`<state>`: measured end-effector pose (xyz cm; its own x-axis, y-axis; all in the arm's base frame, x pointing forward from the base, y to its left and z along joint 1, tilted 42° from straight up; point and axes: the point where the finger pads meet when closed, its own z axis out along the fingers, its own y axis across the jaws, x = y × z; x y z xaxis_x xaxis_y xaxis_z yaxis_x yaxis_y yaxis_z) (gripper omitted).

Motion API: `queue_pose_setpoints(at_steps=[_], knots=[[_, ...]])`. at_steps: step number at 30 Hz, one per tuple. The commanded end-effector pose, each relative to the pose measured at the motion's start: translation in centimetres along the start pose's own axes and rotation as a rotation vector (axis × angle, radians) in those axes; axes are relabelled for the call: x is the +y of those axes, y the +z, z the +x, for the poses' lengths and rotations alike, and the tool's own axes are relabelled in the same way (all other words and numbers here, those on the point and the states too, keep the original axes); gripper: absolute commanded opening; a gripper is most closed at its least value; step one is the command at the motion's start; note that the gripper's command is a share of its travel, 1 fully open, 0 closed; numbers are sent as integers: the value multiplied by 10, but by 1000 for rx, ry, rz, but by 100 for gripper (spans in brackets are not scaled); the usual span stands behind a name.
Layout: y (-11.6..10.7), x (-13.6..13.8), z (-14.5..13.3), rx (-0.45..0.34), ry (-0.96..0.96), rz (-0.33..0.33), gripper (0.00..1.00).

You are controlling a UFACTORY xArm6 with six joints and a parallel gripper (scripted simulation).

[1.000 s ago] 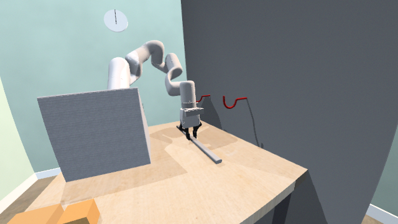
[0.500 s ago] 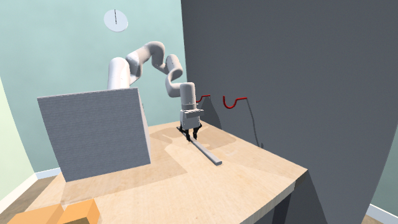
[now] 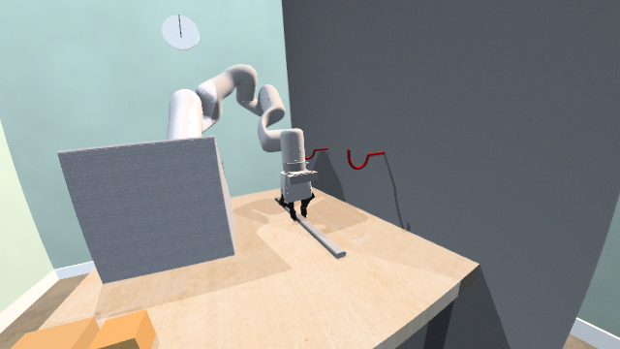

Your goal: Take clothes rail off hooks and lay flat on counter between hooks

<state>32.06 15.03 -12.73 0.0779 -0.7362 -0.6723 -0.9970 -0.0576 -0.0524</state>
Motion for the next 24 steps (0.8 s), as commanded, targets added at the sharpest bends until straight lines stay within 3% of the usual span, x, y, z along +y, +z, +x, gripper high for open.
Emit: queue_pose_setpoints(at_steps=[1, 4, 5, 24], knots=[[-1, -1, 0, 1, 0, 2, 0], [-1, -1, 0, 1, 0, 2, 0], [-1, -1, 0, 1, 0, 2, 100], [-1, -1, 0, 1, 0, 2, 100]])
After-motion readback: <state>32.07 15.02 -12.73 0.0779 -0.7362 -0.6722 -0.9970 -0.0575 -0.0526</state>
